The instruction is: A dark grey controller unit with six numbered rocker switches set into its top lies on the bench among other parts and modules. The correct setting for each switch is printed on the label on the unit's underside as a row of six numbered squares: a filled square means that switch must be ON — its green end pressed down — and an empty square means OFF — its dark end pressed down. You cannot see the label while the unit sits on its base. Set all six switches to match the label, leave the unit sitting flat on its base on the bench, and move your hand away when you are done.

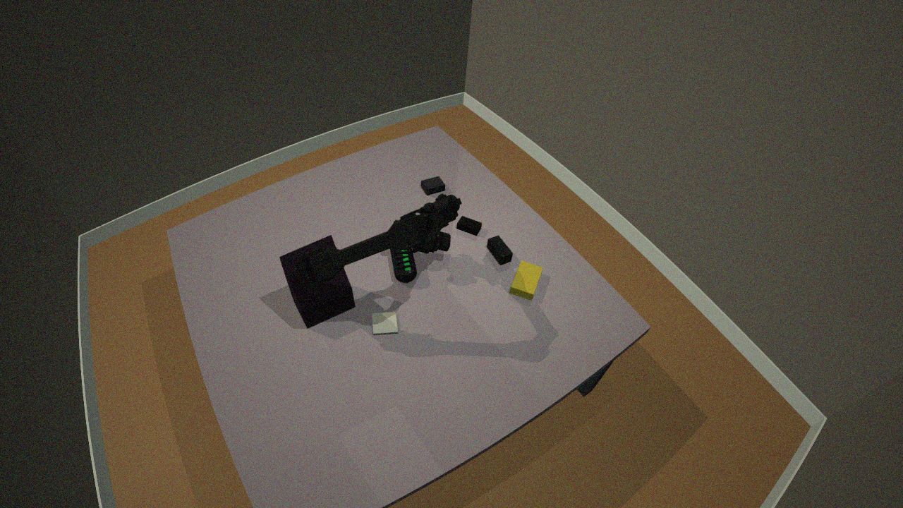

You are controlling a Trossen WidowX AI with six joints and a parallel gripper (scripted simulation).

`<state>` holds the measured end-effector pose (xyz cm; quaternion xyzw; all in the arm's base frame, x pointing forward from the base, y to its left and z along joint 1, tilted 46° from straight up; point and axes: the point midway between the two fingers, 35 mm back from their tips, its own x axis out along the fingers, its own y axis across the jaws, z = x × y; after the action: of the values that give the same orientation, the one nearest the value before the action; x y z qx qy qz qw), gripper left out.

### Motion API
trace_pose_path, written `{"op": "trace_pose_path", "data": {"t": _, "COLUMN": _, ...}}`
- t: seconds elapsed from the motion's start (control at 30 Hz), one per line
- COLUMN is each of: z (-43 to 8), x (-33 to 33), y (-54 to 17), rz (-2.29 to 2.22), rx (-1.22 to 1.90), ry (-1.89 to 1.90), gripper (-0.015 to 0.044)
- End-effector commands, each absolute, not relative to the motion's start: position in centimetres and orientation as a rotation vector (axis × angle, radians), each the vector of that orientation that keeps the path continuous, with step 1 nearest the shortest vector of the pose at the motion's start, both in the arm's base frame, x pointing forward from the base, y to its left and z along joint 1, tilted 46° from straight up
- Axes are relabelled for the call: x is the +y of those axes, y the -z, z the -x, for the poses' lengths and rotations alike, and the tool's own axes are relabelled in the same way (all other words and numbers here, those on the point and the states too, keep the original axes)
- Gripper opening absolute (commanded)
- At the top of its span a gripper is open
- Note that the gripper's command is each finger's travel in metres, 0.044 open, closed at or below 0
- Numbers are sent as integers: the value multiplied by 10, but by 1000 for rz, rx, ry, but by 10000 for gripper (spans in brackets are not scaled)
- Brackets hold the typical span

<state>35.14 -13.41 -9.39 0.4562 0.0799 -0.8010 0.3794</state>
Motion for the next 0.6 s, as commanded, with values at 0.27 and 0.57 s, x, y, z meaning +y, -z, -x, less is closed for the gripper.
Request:
{"op": "trace_pose_path", "data": {"t": 0.27, "z": -337, "x": -129, "y": 100, "rz": -1154, "rx": 215, "ry": 2062, "gripper": 0}}
{"op": "trace_pose_path", "data": {"t": 0.57, "z": -333, "x": -127, "y": 102, "rz": -1154, "rx": 215, "ry": 2063, "gripper": 0}}
